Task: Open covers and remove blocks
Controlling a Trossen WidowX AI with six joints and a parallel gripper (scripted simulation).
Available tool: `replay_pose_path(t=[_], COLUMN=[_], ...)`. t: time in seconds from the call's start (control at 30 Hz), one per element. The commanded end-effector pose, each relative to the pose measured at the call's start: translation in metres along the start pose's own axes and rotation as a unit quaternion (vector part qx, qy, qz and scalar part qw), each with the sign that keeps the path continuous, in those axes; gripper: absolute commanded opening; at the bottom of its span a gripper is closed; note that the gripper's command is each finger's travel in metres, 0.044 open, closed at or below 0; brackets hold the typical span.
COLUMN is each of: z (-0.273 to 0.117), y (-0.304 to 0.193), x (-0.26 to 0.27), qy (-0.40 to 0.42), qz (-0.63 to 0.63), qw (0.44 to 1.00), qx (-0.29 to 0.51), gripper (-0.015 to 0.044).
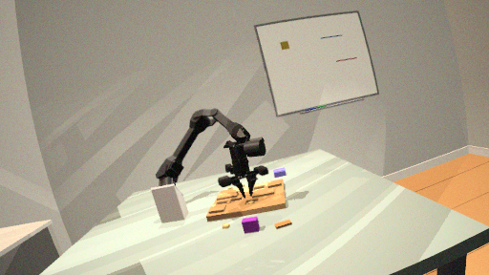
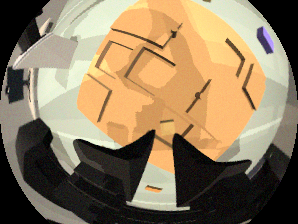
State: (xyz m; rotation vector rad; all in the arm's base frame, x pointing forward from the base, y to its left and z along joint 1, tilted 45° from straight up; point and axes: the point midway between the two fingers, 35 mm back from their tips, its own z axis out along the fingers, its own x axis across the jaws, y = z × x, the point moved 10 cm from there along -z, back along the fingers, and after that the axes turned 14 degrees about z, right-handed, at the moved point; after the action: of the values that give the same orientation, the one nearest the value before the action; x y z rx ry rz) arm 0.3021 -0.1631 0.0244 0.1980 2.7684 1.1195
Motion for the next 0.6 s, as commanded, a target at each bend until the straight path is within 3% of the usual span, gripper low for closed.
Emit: replay_pose_path(t=[0.0,0.23,0.57], z=[-0.029,-0.036,-0.009], y=[0.000,0.000,-0.001], x=[-0.003,-0.003,-0.005], qy=[-0.011,-0.011,-0.011], qz=[-0.007,-0.010,-0.010], qw=[1.000,1.000,1.000], qx=[0.008,0.007,0.006], gripper=[0.0144,0.0144,0.0144])
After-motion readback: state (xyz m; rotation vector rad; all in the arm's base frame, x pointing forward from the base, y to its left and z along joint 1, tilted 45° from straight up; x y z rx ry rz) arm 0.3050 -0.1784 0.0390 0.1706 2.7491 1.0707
